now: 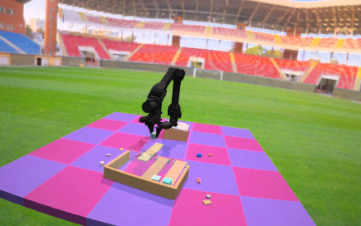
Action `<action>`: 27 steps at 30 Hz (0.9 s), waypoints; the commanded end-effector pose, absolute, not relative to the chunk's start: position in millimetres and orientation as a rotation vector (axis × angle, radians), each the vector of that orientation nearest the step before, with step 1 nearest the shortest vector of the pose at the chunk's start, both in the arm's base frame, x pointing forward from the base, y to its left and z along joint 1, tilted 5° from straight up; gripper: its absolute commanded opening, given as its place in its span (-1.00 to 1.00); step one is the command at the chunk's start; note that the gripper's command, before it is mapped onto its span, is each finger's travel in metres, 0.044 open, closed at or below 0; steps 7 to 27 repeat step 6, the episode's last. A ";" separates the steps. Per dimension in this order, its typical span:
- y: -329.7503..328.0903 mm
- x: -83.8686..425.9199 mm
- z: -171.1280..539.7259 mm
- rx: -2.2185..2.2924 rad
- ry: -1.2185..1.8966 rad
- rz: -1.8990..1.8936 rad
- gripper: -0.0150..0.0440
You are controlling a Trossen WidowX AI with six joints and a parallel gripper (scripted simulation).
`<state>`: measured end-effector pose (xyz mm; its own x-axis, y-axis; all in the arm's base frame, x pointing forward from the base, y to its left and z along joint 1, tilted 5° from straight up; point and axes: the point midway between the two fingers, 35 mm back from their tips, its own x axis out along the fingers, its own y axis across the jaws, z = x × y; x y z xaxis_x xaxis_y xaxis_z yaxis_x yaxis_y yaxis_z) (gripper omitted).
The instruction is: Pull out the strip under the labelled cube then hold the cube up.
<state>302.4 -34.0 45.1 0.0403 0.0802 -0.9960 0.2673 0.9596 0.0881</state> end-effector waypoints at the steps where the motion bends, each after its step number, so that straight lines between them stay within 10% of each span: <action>1: -34.4 302.1 45.4 0.273 1.531 -0.144 -0.49; 27: -34.4 302.1 45.4 0.273 1.531 -0.144 -0.49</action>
